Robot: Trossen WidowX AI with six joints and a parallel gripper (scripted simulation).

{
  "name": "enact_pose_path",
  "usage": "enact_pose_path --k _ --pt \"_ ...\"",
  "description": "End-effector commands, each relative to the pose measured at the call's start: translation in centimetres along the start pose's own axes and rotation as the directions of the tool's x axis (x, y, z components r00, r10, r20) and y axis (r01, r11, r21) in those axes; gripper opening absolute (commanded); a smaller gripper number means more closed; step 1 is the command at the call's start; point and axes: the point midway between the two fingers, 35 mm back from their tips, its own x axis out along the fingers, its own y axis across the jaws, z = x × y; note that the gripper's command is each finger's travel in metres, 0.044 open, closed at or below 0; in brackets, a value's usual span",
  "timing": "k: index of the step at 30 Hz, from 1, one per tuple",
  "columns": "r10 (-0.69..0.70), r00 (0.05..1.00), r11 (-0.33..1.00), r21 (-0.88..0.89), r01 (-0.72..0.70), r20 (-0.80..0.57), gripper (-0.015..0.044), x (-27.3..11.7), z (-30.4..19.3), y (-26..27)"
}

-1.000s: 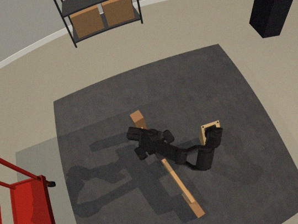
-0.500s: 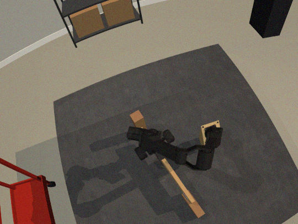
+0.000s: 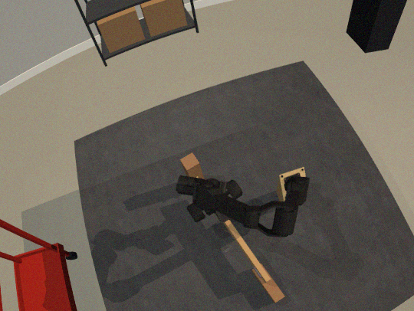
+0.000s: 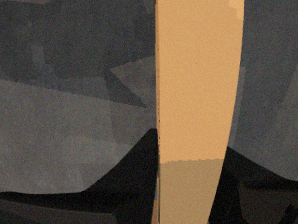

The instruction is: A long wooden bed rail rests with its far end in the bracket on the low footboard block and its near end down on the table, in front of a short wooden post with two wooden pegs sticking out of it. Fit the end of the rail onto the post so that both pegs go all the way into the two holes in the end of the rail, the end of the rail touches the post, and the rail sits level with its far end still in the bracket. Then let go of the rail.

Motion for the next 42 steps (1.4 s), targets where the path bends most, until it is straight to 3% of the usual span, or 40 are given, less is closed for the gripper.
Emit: enact_pose_path --k 1,42 --pt "-0.006 1.0 1.0 -0.002 0.006 -0.005 0.0 -0.06 -0.05 -0.04" --pt "-0.006 1.0 1.0 -0.002 0.006 -0.005 0.0 -0.26 0.32 -0.12"
